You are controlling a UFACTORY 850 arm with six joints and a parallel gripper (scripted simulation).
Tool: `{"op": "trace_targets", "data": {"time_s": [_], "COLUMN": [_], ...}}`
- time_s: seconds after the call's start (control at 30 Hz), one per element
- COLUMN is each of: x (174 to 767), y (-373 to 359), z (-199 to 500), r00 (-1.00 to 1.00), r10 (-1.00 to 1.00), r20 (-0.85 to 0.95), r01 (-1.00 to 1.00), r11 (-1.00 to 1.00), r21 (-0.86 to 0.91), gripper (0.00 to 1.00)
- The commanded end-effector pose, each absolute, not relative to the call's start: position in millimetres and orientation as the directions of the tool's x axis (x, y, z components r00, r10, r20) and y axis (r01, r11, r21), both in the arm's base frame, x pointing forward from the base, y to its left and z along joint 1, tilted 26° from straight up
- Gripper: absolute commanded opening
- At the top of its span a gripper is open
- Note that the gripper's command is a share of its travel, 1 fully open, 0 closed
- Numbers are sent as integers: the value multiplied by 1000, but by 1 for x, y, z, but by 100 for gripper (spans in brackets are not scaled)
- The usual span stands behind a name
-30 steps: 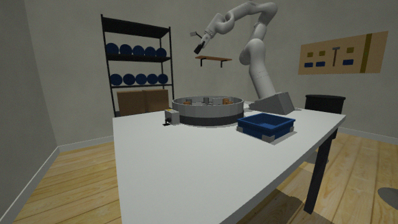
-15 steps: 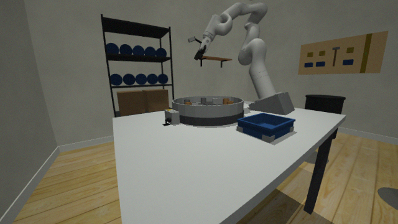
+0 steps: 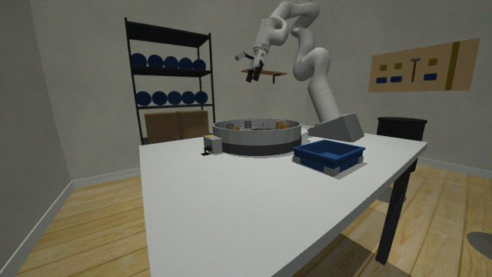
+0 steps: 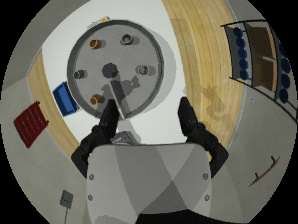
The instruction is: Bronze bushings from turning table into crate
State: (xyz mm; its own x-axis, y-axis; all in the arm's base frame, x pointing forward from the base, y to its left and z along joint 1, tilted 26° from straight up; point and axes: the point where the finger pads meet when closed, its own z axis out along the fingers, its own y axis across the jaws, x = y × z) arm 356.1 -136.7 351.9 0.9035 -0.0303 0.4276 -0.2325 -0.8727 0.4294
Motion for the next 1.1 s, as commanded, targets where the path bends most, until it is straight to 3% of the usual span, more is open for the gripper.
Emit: {"op": "trace_targets", "data": {"time_s": [0.0,0.7,1.07], "x": [359,307,305], "y": [-110,-19,-17], "z": [317,201,198], "r00": [931,998,998], "r10": [-31,1,3], "r20": [362,66,56], "r01": [-190,-27,-22], "r11": [-890,-904,-903], "r21": [414,427,429], "gripper": [100,100,100]}}
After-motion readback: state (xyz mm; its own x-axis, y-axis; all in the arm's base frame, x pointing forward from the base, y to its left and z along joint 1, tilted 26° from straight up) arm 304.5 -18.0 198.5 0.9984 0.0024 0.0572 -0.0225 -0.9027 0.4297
